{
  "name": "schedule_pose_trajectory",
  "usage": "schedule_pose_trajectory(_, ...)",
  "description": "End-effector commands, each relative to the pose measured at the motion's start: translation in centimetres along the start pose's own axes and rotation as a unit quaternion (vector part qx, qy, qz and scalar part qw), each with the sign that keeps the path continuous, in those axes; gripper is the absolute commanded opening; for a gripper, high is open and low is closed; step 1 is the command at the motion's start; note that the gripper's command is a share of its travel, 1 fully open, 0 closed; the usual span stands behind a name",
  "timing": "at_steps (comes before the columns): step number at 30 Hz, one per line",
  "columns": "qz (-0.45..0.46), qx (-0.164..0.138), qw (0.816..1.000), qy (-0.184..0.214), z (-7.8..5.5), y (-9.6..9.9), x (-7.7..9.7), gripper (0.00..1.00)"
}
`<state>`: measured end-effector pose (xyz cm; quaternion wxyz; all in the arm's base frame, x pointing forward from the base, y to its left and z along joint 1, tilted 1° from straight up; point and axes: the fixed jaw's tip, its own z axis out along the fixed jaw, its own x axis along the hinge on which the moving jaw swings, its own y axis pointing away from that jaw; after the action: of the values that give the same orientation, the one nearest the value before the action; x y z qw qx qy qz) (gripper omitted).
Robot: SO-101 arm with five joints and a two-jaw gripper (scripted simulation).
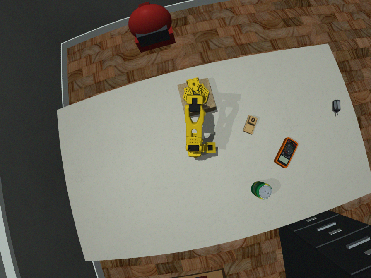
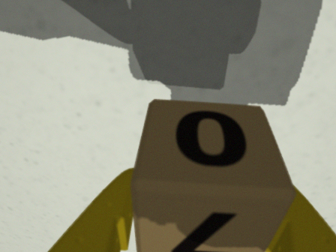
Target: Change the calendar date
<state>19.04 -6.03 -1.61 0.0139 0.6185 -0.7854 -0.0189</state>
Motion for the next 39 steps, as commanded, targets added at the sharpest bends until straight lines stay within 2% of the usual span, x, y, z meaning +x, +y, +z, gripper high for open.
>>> schedule_pose_trajectory(1,0.001,0.01,1.0,0.0,-0.25,-0.1,0.21,0.0)
schedule_pose_trajectory(2,-0.007,0.026,1.0,0.001,-0.62,-0.31,0.24,0.0)
schedule_pose_trajectory(20,-0.007,0.026,1.0,0.001,-0.61,-0.31,0.24,0.0)
schedule_pose_trajectory(39,-0.007,0.026,1.0,0.001,0.05,-0.34,0.23,0.0)
